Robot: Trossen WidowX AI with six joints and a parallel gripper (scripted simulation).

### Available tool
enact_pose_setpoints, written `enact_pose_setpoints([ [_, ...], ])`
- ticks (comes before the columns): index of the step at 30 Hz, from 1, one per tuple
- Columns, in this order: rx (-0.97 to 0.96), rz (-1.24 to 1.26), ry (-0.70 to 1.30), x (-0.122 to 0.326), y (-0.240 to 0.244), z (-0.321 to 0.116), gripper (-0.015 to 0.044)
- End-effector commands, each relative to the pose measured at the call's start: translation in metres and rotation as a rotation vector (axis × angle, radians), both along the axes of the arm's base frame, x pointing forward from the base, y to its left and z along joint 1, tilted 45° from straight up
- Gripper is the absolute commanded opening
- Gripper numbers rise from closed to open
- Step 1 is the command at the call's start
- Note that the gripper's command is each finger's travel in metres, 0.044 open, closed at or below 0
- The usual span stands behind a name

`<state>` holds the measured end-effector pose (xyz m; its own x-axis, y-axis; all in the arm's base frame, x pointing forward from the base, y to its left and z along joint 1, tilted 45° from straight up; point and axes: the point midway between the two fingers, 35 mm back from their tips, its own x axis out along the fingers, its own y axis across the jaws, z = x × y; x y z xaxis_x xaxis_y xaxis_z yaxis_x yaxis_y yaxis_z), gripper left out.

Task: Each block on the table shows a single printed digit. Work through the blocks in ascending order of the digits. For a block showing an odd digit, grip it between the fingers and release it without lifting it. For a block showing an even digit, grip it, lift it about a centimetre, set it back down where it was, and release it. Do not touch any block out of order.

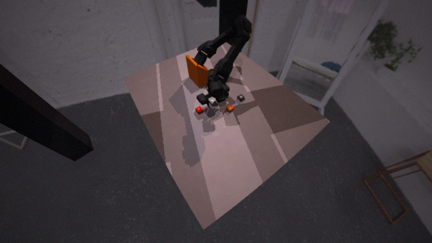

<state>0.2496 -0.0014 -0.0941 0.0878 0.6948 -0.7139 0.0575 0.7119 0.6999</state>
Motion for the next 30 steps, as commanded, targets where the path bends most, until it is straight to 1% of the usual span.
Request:
enact_pose_setpoints([
  [1,0.005,-0.004,0.003,0.000,0.001,0.000,0.0400],
  [5,0.003,-0.004,0.003,-0.003,-0.023,0.023,0.0400],
  [10,0.003,-0.004,0.003,-0.003,-0.025,0.026,0.0400],
  [12,-0.001,-0.005,0.004,0.002,-0.022,0.035,0.0400],
  [16,-0.016,-0.007,0.007,0.026,0.001,0.092,0.0400],
  [20,-0.019,-0.009,0.005,0.034,0.030,0.146,0.0400],
  [24,-0.011,-0.008,0.003,0.028,0.060,0.198,0.0400],
  [28,0.006,-0.005,0.003,0.010,0.089,0.247,0.0400],
  [30,0.012,-0.004,0.003,0.003,0.096,0.260,0.0400],
])
